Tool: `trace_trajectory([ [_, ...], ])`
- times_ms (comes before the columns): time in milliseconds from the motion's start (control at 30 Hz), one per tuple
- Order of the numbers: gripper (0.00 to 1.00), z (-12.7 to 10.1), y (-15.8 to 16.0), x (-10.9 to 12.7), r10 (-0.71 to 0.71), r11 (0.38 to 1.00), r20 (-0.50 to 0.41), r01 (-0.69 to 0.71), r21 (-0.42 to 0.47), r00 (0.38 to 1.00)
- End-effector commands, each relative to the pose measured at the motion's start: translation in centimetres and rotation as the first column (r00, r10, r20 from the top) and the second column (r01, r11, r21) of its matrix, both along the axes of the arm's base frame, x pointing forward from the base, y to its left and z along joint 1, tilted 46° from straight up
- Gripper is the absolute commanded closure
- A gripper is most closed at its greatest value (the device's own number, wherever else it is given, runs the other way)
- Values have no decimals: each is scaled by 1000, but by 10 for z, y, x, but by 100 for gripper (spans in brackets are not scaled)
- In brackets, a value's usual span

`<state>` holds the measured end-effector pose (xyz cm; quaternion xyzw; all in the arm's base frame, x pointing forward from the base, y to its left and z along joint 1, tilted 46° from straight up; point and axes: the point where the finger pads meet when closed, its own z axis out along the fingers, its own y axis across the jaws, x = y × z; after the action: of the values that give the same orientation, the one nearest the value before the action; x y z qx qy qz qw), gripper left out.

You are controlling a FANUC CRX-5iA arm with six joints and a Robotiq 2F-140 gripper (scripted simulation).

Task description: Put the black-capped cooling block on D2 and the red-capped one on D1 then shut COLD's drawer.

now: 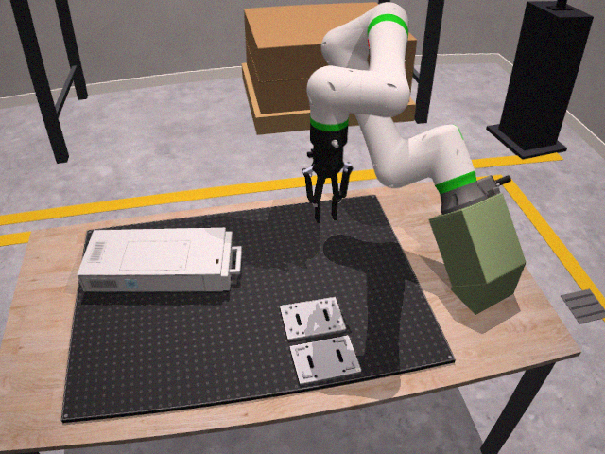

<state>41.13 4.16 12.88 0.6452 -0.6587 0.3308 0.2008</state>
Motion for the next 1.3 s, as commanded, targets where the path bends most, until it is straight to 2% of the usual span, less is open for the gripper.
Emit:
trace_trajectory([
  [0, 66, 0, 1, 0, -94, 995, 98, 92, 24, 991],
  [167, 66, 0, 1, 0, -150, 988, 151, 145, 44, 977],
  [800, 66, 0, 1, 0, -150, 988, 150, 145, 44, 977],
  [1167, 66, 4, -22, 38, -150, 988, 151, 145, 44, 977],
  [1267, 66, 4, -25, 41, -150, 988, 151, 145, 44, 977],
])
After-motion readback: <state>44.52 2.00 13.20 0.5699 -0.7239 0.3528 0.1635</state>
